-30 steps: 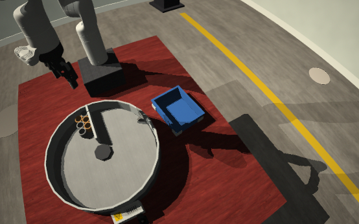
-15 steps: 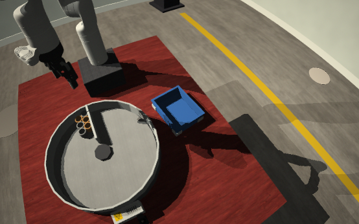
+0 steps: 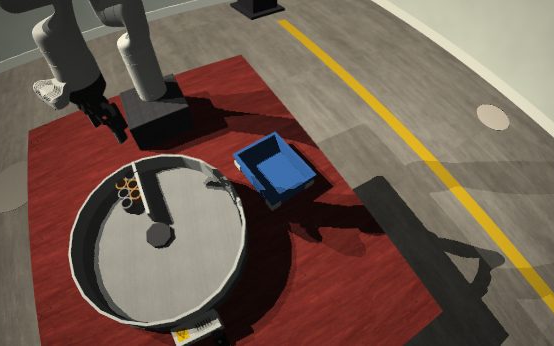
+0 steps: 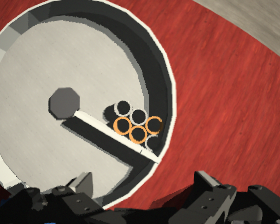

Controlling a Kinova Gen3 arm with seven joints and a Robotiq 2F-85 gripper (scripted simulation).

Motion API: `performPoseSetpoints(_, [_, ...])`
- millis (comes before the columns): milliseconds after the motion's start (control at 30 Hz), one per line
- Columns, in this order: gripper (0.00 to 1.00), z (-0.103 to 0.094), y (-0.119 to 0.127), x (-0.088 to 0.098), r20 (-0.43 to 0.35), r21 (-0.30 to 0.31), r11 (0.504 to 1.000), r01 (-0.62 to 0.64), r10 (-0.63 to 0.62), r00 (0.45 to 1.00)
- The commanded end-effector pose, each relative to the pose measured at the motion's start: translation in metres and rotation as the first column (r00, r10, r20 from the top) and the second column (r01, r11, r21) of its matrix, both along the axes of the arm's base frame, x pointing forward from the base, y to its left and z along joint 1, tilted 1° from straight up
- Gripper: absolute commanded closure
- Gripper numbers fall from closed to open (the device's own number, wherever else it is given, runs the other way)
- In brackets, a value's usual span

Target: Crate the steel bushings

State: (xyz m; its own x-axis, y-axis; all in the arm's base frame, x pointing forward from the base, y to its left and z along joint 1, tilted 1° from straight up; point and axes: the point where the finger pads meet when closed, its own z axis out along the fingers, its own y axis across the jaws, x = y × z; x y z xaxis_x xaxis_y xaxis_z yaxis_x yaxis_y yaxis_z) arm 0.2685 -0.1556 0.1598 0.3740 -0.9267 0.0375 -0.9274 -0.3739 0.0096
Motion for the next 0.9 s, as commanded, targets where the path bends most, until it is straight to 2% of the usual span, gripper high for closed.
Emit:
performPoseSetpoints(0, [0.00, -0.009, 0.004, -0.001, -0.009, 0.004, 1.000, -0.006, 0.006, 1.000])
performPoseSetpoints(300, [0.00, -0.009, 0.004, -0.001, -0.009, 0.004, 1.000, -0.006, 0.006, 1.000])
performPoseSetpoints(467, [0.00, -0.039, 0.015, 0.001, 0.000, 0.015, 1.000, -0.002, 0.002, 1.000])
performPoseSetpoints(867, [0.00, -0.039, 0.015, 0.001, 0.000, 0.015, 1.000, -0.002, 0.002, 1.000])
